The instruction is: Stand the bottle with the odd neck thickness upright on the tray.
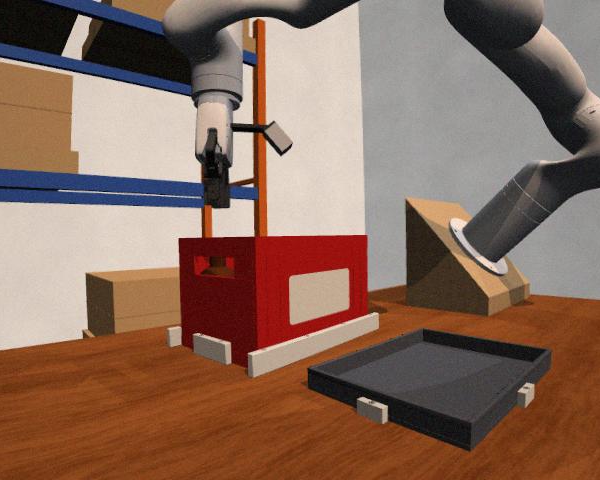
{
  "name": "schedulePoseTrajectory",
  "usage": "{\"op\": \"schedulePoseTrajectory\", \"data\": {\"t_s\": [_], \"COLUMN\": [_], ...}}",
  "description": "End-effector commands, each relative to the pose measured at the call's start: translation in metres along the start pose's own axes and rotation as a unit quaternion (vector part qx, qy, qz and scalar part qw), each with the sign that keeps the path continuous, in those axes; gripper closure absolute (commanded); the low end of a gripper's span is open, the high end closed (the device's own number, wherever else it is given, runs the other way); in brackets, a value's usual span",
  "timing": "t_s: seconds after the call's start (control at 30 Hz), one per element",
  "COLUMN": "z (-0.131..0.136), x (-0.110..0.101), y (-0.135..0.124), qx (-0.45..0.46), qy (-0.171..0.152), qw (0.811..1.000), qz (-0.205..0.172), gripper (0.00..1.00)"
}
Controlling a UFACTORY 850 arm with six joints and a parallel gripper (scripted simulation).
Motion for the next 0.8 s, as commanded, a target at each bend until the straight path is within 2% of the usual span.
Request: {"op": "schedulePoseTrajectory", "data": {"t_s": [0.0,0.77], "z": [0.000,0.000], "x": [0.000,0.023], "y": [0.000,-0.001], "qx": [0.000,0.000], "qy": [0.000,0.000], "qw": [1.000,1.000], "qz": [-0.001,-0.001], "gripper": [0.35,0.35]}}
Point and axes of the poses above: the point where the finger pads meet when closed, its own x axis out along the fingers, its own z axis across the jaws, y = z × x, the point moved 6 cm from there along -x, back along the fingers
